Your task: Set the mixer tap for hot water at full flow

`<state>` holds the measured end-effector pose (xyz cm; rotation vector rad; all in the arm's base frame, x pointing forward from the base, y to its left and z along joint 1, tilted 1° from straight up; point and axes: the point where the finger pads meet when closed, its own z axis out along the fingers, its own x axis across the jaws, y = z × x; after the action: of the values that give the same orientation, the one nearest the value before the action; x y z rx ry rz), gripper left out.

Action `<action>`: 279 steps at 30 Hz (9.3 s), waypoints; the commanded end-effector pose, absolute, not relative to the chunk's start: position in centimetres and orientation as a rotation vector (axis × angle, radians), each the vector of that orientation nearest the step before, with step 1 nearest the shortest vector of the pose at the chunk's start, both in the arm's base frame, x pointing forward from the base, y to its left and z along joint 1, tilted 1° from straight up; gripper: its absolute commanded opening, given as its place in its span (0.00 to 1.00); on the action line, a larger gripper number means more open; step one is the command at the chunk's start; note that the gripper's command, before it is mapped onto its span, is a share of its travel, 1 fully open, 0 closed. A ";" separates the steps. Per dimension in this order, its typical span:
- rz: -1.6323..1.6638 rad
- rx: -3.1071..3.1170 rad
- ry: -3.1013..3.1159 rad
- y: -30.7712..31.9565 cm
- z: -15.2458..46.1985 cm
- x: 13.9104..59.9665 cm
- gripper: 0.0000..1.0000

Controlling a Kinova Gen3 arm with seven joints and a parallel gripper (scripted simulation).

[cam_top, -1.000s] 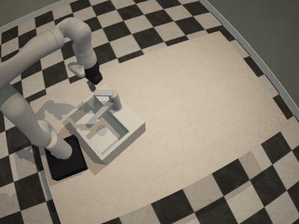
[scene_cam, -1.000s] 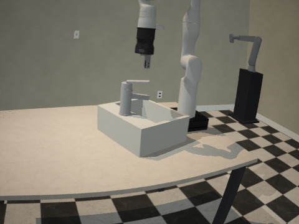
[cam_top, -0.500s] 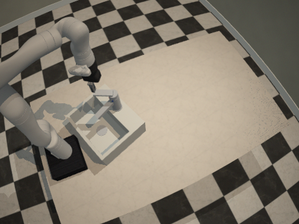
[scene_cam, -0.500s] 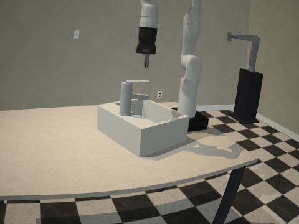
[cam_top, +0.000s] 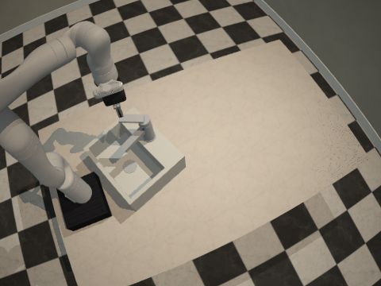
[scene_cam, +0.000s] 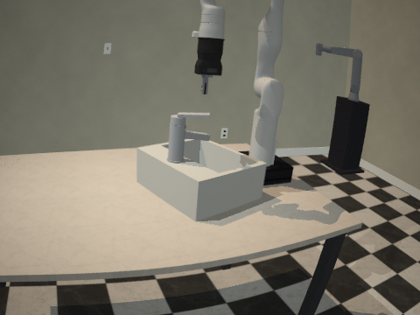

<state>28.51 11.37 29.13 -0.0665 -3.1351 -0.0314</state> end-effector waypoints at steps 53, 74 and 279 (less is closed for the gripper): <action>-0.032 1.683 -2.665 13.3 29.9 29.2 0.00; -0.031 1.776 -2.605 13.5 29.9 29.1 0.00; -0.031 1.776 -2.605 13.7 21.2 29.1 1.00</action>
<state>29.09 13.72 21.23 1.7757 -2.6045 -0.0310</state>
